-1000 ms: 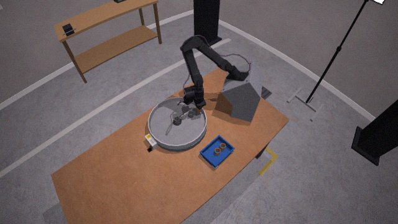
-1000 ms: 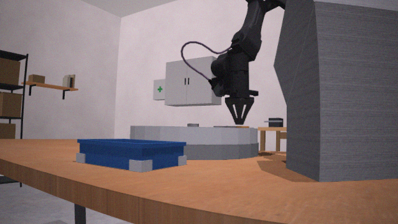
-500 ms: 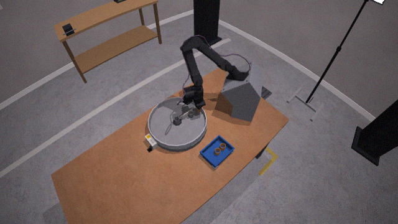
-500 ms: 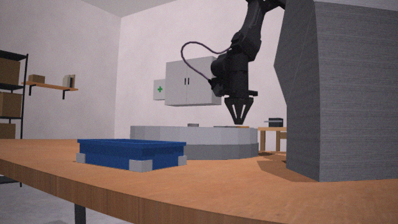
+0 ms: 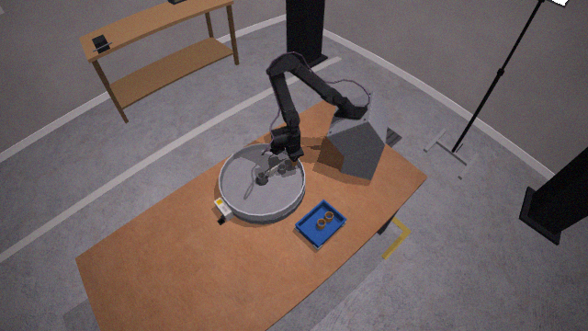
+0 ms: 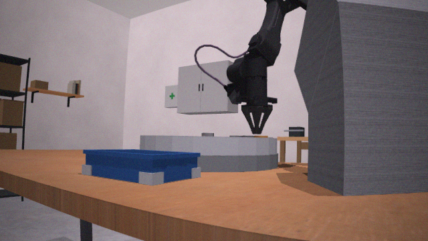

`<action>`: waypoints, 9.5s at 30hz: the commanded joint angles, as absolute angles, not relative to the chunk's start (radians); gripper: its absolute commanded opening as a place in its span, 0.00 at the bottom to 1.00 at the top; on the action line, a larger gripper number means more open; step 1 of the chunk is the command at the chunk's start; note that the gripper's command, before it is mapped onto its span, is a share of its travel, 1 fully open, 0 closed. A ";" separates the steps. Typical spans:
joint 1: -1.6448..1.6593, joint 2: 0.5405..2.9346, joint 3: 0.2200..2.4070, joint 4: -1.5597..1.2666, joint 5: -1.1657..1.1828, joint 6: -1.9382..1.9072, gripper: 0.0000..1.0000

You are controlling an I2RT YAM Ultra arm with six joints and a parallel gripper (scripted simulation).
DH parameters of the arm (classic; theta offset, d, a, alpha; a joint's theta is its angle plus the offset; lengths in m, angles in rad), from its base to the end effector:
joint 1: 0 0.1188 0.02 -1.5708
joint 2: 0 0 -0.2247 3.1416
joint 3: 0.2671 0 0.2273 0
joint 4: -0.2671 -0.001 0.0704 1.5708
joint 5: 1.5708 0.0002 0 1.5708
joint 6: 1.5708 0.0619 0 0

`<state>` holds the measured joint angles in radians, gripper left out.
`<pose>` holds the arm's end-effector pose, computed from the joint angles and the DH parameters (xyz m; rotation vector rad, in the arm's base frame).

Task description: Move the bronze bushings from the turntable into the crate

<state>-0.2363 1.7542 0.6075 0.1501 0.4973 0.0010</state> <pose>0.2592 -0.0918 0.0597 0.4893 2.4973 -0.7278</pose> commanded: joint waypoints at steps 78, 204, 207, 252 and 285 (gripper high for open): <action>-0.260 1.842 0.633 0.247 0.470 -0.039 0.15; -0.105 1.483 0.611 -0.128 0.564 0.122 0.00; -0.105 1.483 0.611 -0.128 0.564 0.122 0.00; 0.009 1.624 0.664 -0.153 0.616 0.237 0.00; 0.419 2.256 1.278 -0.428 0.738 0.721 0.00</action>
<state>0.3775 2.2410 1.2304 -0.3691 0.7136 0.6651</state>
